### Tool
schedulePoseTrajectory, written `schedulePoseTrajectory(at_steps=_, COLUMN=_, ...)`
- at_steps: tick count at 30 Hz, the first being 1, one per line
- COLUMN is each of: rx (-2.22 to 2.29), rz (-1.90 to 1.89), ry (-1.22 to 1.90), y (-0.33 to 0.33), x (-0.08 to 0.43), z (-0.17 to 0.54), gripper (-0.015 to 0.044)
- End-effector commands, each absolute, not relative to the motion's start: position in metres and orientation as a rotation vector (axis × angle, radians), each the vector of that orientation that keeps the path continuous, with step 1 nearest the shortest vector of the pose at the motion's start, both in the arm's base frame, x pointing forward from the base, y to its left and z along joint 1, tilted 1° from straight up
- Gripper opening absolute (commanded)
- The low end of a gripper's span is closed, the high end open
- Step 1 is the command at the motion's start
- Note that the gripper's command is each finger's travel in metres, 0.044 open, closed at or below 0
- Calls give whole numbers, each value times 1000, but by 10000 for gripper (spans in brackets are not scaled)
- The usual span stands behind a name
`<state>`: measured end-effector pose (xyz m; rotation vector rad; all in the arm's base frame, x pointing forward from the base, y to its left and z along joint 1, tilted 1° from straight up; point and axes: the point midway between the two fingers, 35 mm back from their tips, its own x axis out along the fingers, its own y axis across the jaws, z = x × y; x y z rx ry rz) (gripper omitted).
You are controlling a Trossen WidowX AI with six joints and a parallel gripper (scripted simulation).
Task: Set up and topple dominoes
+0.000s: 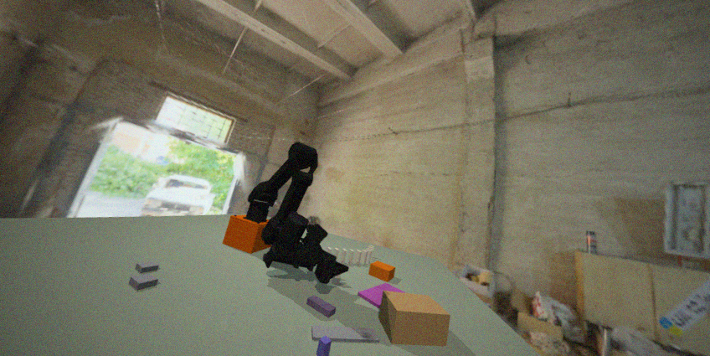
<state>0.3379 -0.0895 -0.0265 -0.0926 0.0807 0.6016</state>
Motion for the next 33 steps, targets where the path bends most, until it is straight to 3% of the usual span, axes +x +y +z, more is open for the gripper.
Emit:
schedulePoseTrajectory(at_steps=1, rx=-105, rz=599, ry=74, y=-90, x=338, z=-2, gripper=440)
schedulePoseTrajectory(at_steps=9, rx=-33, rz=580, ry=128, y=-91, x=348, z=16, gripper=440)
schedulePoseTrajectory(at_steps=20, rx=572, rz=143, ry=765, y=-104, x=424, z=-4, gripper=440)
schedulePoseTrajectory(at_steps=26, rx=762, rz=-238, ry=1114, y=-93, x=412, z=8, gripper=440)
schedulePoseTrajectory(at_steps=33, rx=787, rz=-598, ry=1303, y=-82, x=382, z=43, gripper=440)
